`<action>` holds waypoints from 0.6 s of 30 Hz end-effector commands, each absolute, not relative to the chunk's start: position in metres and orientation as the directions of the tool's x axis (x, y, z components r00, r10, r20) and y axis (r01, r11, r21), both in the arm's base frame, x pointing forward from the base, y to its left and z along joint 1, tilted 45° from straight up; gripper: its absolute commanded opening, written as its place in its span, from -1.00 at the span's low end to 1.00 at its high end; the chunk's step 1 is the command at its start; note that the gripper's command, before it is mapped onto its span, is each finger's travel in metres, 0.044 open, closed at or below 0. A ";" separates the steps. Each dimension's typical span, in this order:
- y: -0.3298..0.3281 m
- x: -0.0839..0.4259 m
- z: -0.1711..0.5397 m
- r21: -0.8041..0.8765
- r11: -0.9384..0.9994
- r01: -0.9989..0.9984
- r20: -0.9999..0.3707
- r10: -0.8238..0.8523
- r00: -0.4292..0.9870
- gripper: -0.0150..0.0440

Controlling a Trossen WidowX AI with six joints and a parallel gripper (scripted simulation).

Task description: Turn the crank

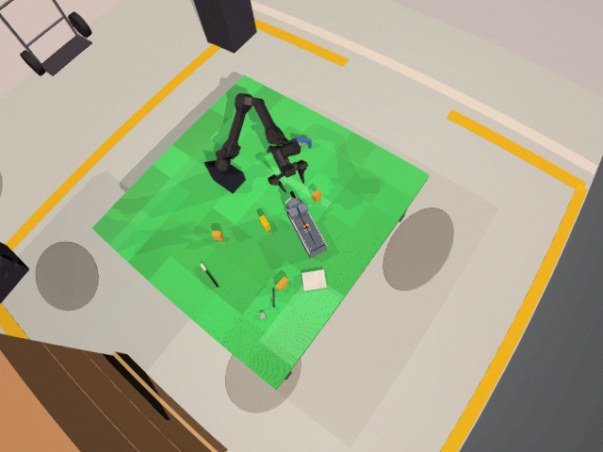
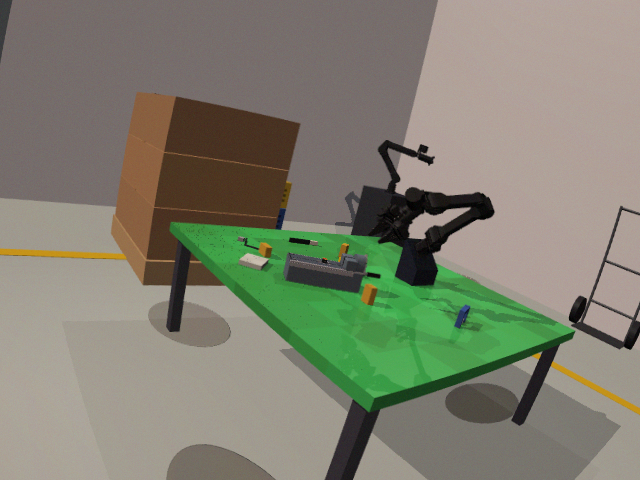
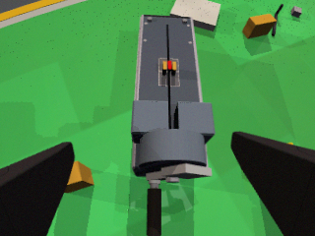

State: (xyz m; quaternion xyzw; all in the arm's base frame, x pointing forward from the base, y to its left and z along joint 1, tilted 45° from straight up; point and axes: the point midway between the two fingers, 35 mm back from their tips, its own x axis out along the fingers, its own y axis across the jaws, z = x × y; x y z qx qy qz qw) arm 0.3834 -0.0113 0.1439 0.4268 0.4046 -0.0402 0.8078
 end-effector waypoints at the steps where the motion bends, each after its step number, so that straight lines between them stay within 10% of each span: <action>1: -0.006 0.369 0.146 0.642 0.609 0.466 -0.709 0.238 0.664 1.00; 18: 0.037 0.370 0.106 0.635 0.597 0.489 -0.716 0.219 0.663 1.00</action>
